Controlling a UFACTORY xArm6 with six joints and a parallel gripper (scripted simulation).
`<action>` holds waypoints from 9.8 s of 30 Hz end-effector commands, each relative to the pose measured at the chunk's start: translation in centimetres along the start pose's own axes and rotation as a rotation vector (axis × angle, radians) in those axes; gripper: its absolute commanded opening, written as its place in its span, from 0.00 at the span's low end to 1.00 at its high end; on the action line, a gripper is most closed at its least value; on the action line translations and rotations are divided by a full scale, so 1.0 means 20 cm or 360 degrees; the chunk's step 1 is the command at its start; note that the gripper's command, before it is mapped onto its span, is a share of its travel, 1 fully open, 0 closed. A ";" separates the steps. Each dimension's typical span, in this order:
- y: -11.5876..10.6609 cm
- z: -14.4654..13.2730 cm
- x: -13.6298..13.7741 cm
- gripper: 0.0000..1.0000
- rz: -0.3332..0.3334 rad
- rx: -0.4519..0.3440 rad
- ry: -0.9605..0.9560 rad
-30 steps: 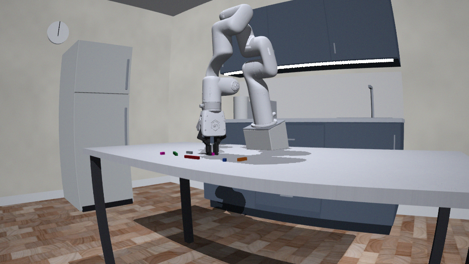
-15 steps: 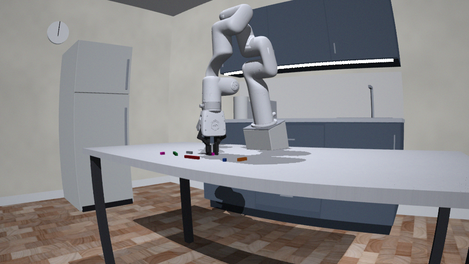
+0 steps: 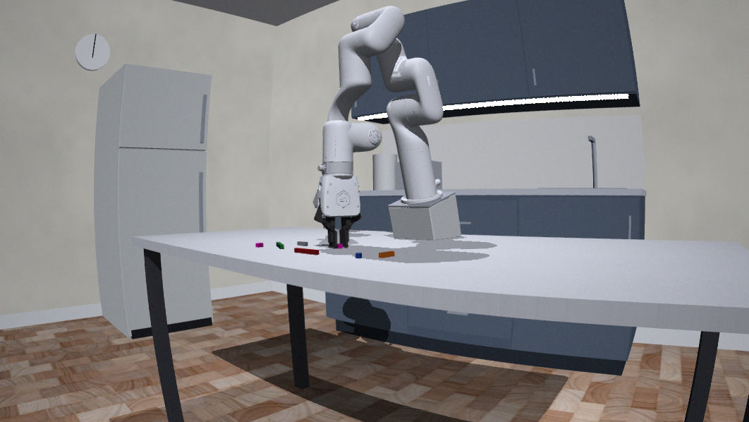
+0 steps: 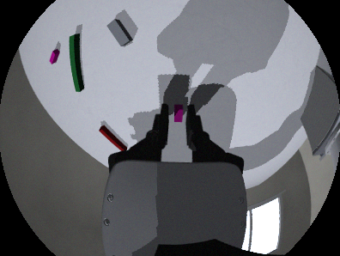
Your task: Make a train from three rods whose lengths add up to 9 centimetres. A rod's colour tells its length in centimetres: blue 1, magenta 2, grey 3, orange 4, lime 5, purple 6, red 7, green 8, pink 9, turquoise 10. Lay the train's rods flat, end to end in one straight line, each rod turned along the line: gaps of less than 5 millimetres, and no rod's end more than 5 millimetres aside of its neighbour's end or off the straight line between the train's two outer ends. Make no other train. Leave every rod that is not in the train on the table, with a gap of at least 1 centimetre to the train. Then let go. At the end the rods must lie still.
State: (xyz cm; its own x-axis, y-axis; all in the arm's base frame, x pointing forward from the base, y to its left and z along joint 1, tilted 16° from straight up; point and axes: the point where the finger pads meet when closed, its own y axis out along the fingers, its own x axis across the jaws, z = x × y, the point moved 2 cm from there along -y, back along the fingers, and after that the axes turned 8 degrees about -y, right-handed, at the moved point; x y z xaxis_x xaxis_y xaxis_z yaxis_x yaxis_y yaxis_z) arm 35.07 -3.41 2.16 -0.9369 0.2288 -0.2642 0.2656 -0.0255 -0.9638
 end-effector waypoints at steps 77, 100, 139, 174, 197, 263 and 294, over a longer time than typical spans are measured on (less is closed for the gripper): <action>-0.34 0.40 -0.17 1.00 -0.0001 -0.0009 -0.0546; -0.32 0.52 -0.19 0.24 0.0003 -0.0003 -0.0689; -0.27 0.52 -0.19 0.24 0.0003 -0.0004 -0.0689; -0.07 0.52 -0.19 0.24 0.0003 -0.0004 -0.0689; -0.05 0.52 -0.19 0.24 0.0003 -0.0004 -0.0689; -0.05 0.52 -0.20 0.24 0.0003 -0.0004 -0.0689; -0.01 0.52 -0.20 0.24 0.0003 -0.0004 -0.0689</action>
State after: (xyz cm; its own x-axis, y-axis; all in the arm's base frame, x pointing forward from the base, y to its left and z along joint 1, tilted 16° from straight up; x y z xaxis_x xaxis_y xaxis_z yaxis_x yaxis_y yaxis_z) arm 36.23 -14.47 3.17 -0.9465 -0.2002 -0.2533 0.2630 -0.0230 -0.9645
